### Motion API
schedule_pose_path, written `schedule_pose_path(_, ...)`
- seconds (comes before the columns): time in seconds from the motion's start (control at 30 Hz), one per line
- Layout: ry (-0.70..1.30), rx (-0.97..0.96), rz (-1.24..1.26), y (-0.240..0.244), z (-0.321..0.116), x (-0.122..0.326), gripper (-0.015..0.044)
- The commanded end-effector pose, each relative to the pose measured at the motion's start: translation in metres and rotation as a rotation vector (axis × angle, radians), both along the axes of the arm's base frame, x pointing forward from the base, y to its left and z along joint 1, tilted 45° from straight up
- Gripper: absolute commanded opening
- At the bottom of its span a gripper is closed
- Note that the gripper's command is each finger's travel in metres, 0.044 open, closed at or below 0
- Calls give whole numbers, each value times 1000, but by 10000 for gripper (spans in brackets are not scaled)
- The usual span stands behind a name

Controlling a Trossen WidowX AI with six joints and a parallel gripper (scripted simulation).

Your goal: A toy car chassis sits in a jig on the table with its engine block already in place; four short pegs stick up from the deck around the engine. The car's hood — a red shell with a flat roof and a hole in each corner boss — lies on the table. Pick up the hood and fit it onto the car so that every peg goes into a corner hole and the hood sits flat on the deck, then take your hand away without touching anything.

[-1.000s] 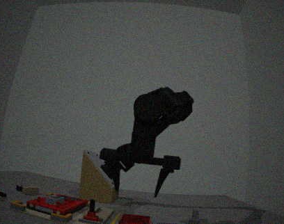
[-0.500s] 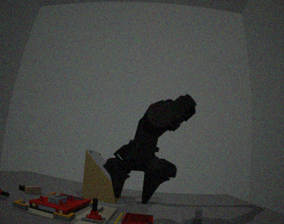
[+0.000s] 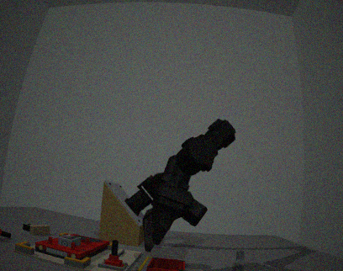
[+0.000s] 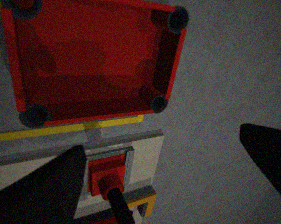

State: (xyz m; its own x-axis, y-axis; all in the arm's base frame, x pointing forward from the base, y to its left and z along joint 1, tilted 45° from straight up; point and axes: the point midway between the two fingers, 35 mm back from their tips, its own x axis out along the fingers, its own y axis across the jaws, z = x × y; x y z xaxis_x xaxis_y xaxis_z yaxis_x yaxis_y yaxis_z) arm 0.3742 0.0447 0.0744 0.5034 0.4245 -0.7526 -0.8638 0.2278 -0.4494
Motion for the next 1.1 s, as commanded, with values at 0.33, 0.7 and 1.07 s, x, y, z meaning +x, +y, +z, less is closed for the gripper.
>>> schedule_pose_path(0.33,81,418,-649,6,3,-4,440)
schedule_pose_path(0.7,141,859,-1034,8,12,-15,440)
schedule_pose_path(1.07,254,1394,-1305,9,26,-32,440)
